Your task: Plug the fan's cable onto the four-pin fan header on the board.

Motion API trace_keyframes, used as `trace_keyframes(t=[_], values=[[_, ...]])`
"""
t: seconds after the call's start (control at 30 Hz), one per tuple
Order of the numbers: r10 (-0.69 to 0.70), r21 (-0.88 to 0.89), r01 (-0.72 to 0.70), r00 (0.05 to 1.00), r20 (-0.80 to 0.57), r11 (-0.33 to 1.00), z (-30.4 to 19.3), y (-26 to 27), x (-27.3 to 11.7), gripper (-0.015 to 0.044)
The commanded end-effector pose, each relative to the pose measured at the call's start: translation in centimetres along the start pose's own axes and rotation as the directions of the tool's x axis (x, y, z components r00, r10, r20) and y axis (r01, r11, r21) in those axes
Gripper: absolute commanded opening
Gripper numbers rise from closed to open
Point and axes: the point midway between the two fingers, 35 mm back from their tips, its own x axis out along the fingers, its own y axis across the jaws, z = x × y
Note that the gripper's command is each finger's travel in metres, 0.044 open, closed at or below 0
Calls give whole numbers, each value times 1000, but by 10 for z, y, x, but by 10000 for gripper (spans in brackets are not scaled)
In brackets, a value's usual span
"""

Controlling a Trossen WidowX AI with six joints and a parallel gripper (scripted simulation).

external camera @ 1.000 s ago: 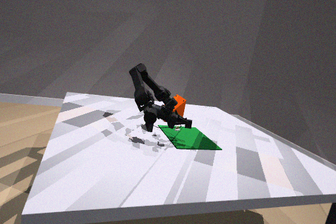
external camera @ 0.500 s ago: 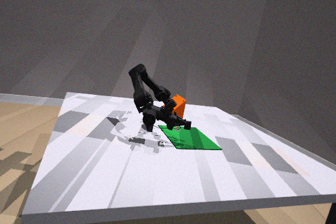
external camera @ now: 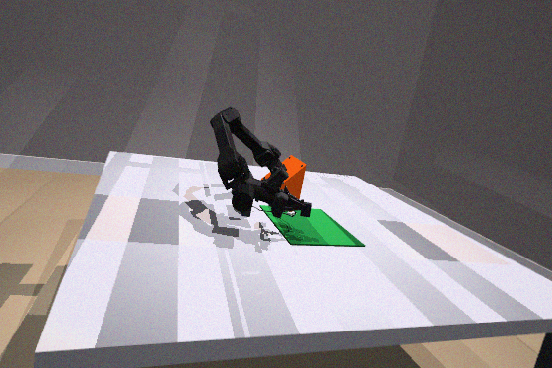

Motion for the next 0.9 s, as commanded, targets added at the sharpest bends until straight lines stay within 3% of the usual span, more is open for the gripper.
trace_keyframes(t=[0.0, 0.87], values=[[1, -4, -1, 1000, 4, 1000, -3, 0, 1, 0], [1, -4, -1, 1000, 3, 1000, -25, 0, 5, 0]])
